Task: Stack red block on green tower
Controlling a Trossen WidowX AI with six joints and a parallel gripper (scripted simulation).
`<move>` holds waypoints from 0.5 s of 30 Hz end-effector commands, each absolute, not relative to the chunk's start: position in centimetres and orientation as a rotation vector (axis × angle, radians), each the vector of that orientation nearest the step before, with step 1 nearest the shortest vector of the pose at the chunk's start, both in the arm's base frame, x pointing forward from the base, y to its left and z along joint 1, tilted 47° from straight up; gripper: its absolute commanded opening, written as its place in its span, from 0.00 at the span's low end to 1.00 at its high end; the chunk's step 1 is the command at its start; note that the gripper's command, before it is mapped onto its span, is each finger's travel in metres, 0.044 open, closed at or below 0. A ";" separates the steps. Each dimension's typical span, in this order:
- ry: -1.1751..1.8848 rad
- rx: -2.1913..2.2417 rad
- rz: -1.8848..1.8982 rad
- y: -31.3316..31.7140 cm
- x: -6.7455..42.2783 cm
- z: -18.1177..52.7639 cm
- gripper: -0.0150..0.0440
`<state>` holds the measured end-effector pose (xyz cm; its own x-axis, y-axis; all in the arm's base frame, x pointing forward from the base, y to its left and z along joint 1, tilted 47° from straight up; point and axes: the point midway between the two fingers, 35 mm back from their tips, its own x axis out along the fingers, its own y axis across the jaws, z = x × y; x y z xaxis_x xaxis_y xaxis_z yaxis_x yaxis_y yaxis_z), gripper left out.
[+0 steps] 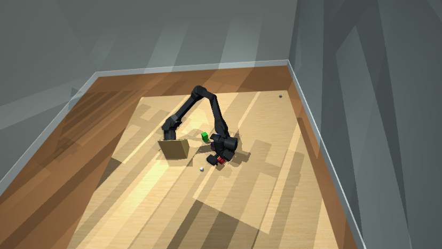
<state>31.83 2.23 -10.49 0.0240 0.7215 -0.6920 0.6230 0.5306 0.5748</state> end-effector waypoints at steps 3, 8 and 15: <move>1.677 1.158 0.112 3.1 31.5 -11.1 1.00; 1.677 1.158 0.112 3.1 31.5 -11.1 1.00; 1.677 1.158 0.112 3.1 31.5 -11.1 1.00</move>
